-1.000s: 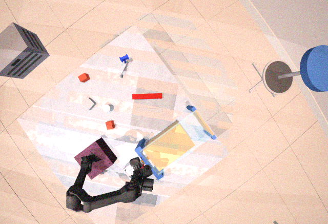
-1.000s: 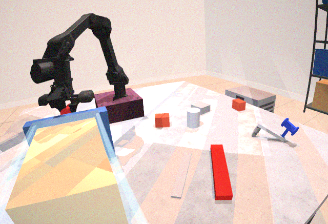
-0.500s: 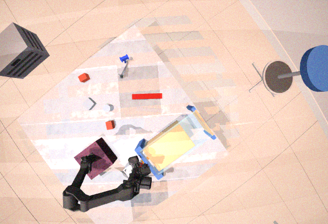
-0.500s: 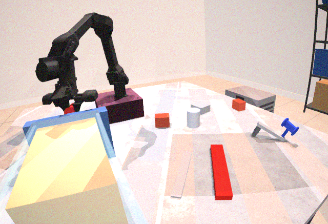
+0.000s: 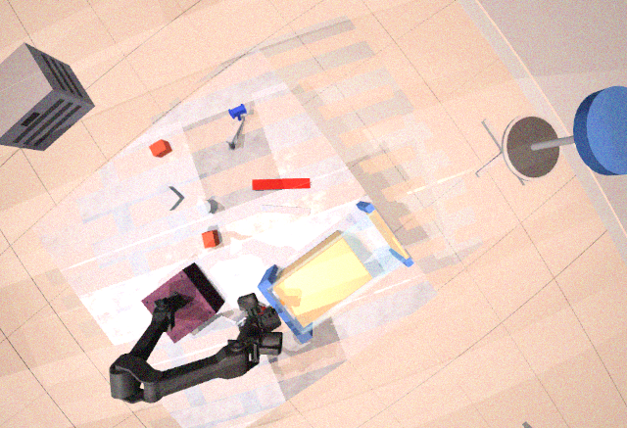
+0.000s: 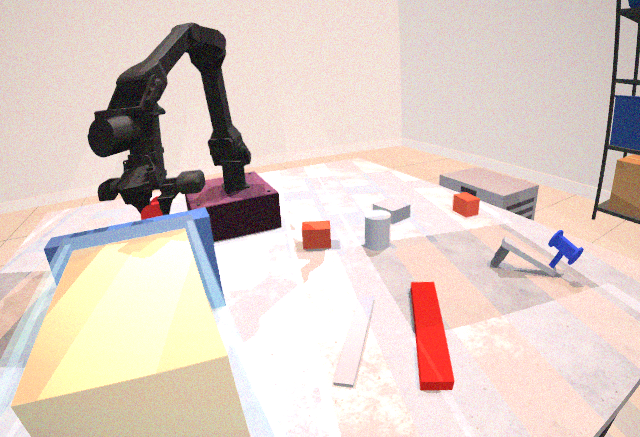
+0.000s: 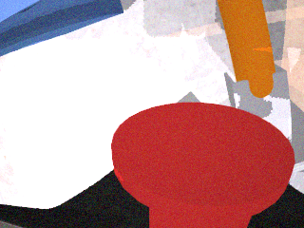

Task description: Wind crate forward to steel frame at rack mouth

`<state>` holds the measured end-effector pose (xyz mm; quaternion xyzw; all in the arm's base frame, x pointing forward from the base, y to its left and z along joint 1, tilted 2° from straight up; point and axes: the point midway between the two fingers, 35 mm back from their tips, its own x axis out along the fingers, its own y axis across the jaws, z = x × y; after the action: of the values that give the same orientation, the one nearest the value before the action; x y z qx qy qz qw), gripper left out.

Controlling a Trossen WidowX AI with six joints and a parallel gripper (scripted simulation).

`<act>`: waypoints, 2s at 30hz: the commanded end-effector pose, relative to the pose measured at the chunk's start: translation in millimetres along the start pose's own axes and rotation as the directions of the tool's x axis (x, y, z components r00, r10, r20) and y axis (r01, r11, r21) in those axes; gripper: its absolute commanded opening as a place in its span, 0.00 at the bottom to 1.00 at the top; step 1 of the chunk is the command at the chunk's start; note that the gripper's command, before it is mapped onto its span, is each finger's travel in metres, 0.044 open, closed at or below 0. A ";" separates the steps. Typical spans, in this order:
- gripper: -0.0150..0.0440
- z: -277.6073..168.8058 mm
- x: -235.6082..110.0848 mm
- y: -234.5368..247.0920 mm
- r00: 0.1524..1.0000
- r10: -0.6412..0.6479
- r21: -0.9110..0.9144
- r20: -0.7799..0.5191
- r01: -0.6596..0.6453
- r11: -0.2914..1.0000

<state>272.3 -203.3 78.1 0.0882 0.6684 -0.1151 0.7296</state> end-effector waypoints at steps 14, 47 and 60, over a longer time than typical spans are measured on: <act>0.25 -25.0 -0.1 18.2 1.000 0.015 0.003 -0.021 -0.015 1.000; 0.25 -65.8 -0.5 29.9 1.000 0.016 0.003 -0.025 -0.016 1.000; 0.25 -83.1 -0.8 29.5 1.000 0.016 0.003 -0.026 -0.016 1.000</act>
<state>218.5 -156.7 72.1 0.0895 0.6654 -0.1099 0.7329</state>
